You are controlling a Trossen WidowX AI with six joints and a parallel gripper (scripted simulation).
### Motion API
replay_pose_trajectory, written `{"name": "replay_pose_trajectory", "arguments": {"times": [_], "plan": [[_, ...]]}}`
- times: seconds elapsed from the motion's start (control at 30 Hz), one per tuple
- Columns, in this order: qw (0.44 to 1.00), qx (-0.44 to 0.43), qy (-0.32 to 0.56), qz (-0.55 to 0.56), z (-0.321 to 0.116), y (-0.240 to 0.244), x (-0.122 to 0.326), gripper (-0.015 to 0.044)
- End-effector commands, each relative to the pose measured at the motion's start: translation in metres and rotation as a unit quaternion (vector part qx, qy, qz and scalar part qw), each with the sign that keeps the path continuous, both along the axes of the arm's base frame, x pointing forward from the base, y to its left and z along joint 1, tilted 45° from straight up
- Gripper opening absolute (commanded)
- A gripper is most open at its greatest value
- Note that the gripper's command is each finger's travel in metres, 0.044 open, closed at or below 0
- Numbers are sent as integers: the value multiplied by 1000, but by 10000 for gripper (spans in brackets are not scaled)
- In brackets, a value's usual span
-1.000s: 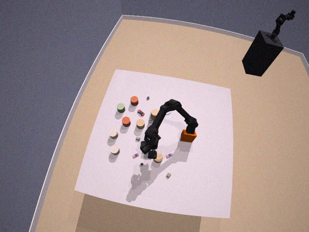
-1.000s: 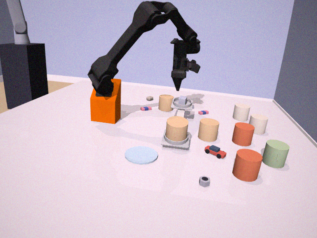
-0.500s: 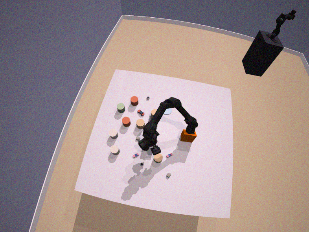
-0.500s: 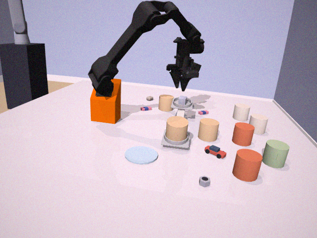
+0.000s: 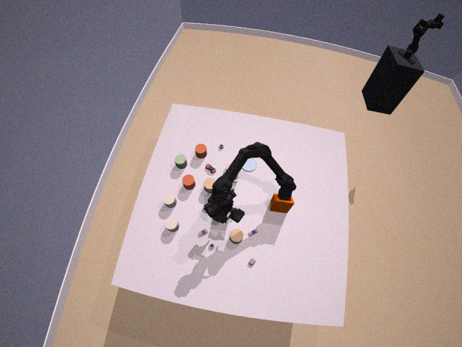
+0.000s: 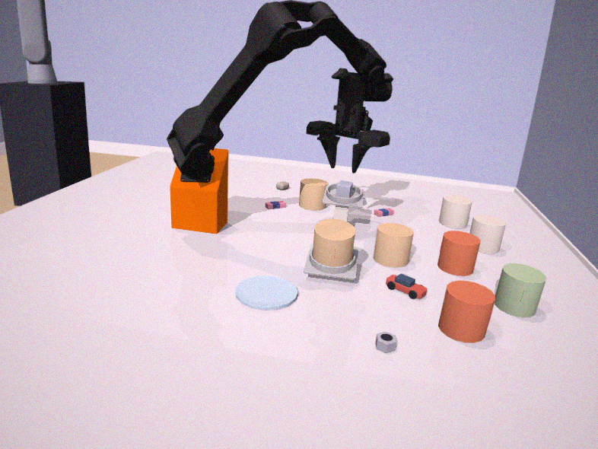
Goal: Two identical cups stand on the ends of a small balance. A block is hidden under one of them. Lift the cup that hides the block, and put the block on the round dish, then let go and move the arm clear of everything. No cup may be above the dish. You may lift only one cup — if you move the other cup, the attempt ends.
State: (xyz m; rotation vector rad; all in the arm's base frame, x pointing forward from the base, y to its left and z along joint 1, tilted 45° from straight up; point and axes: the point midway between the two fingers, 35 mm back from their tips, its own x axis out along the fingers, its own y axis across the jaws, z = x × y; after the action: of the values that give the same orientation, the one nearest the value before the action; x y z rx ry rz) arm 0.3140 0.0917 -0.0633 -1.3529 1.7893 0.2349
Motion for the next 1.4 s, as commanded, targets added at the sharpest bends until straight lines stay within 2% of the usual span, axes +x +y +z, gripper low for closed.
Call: {"name": "replay_pose_trajectory", "arguments": {"times": [0.0, 0.2, 1.37], "plan": [[997, 4, 50, 56, 11, -4, 5, 260], [988, 6, 106, 109, 18, -10, 7, 260], [988, 5, 106, 109, -18, -45, 5, 260]]}}
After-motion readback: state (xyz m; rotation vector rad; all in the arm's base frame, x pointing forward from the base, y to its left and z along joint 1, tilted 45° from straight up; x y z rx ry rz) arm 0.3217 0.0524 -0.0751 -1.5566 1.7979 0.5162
